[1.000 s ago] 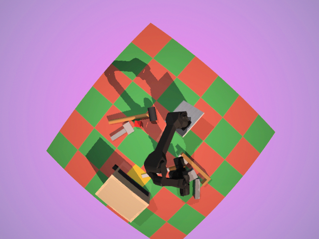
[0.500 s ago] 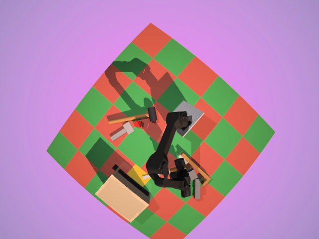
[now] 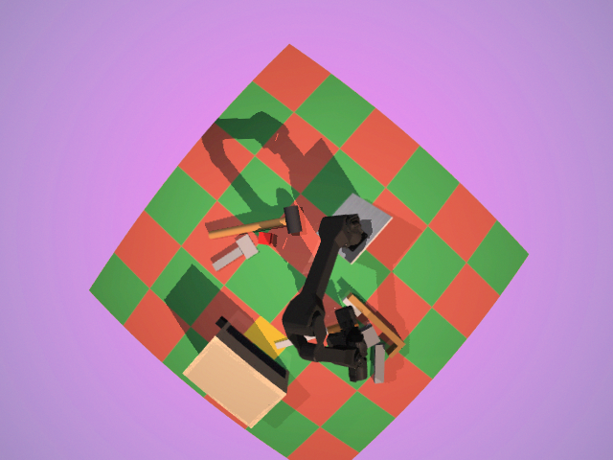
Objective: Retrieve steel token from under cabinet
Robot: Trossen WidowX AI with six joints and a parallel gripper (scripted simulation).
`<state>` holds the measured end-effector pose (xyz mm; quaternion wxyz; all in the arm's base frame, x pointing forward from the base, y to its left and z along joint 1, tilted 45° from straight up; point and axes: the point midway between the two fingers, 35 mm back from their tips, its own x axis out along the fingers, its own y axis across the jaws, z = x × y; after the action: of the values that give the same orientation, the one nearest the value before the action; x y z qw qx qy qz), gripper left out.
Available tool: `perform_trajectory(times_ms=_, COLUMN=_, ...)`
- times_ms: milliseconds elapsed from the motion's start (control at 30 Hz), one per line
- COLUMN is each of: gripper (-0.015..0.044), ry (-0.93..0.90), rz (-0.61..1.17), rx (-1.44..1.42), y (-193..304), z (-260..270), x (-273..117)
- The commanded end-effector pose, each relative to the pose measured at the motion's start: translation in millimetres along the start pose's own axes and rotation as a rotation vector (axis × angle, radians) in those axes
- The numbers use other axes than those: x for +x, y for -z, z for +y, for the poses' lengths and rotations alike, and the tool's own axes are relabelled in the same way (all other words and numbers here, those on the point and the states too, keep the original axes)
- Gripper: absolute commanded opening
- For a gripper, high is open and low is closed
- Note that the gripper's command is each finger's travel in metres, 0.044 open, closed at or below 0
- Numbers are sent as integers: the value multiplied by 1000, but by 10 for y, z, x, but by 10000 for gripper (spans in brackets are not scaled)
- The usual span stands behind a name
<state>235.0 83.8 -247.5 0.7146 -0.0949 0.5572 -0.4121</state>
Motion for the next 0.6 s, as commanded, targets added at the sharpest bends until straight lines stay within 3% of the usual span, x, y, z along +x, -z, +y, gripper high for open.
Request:
perform_trajectory(times_ms=0, gripper=0, ry=-9, rz=-4, rx=-36, y=-14, z=37, x=-22)
perform_trajectory(times_ms=567, gripper=0, ry=-8, rz=-5, rx=-147, y=-12, z=29, x=-22)
